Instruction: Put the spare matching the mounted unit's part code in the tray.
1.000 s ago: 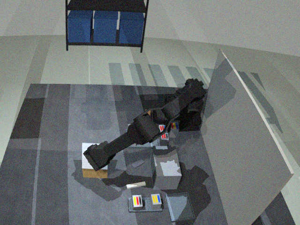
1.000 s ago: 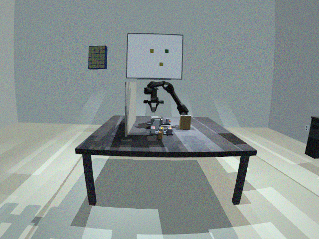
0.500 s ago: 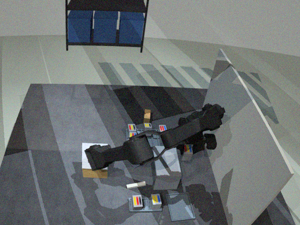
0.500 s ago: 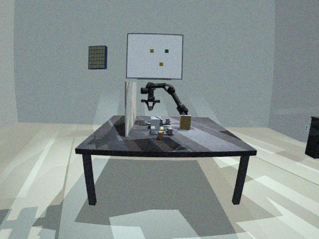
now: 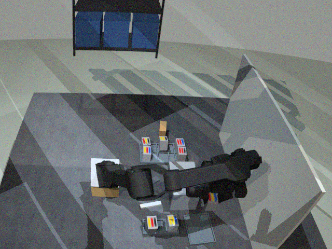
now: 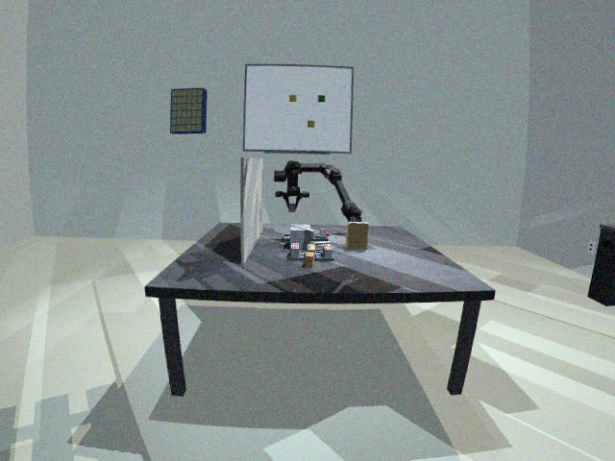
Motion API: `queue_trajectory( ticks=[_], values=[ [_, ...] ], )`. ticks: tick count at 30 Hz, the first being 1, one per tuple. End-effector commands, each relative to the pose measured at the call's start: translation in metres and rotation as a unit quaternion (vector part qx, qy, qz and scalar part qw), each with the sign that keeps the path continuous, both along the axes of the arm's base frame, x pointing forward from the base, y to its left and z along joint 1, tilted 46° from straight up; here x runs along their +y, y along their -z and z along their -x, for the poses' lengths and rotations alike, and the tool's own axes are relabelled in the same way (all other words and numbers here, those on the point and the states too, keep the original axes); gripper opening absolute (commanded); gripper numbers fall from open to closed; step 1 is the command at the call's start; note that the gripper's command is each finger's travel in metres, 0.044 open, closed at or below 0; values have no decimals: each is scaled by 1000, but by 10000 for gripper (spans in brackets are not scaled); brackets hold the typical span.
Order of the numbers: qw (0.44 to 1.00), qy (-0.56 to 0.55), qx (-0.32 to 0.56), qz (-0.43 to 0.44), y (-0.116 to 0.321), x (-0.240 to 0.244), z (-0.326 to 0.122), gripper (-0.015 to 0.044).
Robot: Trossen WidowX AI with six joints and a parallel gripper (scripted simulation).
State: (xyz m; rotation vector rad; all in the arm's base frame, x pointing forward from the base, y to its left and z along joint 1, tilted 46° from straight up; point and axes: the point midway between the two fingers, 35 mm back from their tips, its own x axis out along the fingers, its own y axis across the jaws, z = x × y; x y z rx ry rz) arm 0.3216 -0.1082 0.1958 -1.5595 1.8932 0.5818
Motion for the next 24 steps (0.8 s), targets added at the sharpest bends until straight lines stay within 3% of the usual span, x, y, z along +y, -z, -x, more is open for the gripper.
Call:
queue_trajectory(
  ticks=[1,24],
  values=[
    [1000,-9,2,2,-6,0,1,0],
    [1000,-9,1,-1,7,-13,-1,0]
  ],
)
